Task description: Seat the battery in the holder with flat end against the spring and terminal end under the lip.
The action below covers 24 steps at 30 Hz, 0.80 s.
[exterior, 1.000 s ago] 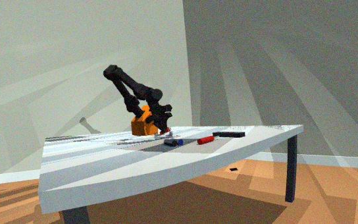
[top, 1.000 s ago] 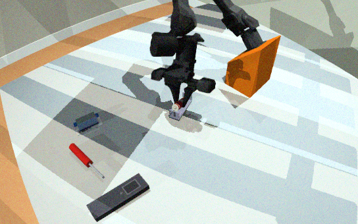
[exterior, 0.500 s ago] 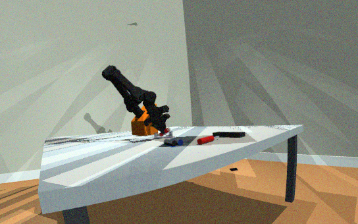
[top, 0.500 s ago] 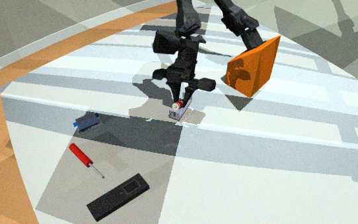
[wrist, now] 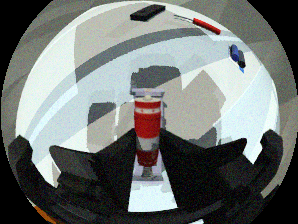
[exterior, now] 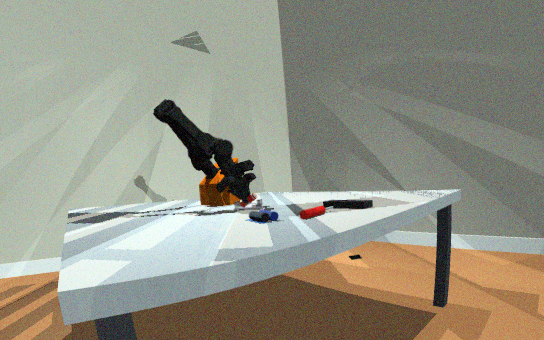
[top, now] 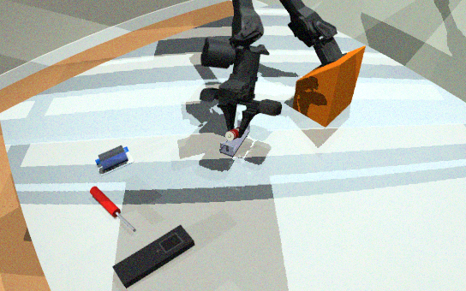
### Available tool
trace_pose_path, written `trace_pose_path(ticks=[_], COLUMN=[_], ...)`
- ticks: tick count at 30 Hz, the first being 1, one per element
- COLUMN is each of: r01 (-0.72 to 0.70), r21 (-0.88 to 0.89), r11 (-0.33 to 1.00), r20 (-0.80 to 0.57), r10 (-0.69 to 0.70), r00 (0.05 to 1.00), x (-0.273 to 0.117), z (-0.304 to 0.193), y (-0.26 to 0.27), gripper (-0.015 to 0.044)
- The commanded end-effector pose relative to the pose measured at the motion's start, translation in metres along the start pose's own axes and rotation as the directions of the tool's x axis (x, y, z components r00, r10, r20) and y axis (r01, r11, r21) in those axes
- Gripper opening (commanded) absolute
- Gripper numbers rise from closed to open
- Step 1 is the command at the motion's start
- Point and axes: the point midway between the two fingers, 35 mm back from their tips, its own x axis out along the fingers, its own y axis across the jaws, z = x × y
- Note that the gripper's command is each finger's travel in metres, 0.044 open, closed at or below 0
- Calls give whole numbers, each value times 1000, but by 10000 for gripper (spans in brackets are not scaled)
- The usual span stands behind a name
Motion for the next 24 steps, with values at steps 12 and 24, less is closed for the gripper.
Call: trace_pose_path(ticks=[12,24], r01=[-5,-24], r21=[0,31], r11=[1000,999], r20=[-6,-73], r10=[5,27], r00=[1000,997], x=[-4,0], z=[-10,-8], y=[0,1], gripper=[72,72])
